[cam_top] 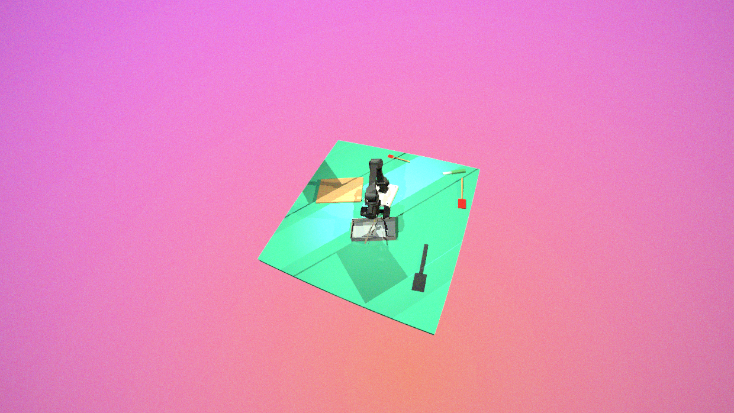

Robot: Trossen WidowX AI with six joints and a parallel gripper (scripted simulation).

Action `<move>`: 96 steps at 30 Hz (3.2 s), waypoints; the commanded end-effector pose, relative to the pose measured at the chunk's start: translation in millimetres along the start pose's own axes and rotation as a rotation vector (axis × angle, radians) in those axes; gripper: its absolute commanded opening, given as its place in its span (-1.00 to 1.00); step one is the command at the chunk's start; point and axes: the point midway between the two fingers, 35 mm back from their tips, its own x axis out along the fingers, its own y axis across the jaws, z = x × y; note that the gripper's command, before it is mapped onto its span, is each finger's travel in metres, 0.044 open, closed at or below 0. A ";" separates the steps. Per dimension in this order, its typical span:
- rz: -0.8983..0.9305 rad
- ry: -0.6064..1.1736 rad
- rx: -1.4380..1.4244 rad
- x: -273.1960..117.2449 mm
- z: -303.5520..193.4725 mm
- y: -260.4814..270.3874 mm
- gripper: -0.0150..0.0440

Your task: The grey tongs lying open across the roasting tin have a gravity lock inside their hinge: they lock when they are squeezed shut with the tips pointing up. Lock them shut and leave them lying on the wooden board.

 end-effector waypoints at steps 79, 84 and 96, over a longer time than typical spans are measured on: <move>0.003 -0.007 0.000 96.3 -4.4 3.0 0.57; 0.003 -0.007 0.000 96.3 -4.4 3.0 0.46; 0.003 -0.007 0.000 96.3 -4.4 3.0 0.19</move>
